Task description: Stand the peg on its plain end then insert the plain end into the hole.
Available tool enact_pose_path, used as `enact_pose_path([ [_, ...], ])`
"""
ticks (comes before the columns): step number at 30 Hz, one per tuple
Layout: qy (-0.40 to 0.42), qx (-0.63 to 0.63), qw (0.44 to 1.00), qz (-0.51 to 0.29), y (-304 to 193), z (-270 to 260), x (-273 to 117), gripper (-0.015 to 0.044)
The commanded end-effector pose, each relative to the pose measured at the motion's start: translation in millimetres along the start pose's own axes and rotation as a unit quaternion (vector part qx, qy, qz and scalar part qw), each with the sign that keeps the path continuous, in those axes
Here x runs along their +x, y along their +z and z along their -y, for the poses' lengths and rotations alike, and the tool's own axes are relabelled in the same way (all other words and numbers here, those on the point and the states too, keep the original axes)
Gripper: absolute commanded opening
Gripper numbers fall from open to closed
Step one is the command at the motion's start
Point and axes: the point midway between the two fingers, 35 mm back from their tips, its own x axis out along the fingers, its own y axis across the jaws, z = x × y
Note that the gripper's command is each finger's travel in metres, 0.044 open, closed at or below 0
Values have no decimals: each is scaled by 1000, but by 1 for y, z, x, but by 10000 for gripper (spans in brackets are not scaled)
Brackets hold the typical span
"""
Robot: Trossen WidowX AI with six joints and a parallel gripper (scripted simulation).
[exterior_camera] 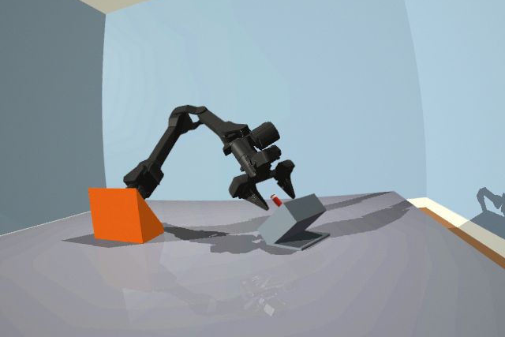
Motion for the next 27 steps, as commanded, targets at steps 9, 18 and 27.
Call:
enact_pose_path([
  [9, 2, -2, 1000, 0, 2, -4, -22, 440],
  [18, 0, -2, 1000, 0, 3, -4, -37, 440],
  [27, -1, -1, 1000, 0, 4, -3, -52, 440],
])
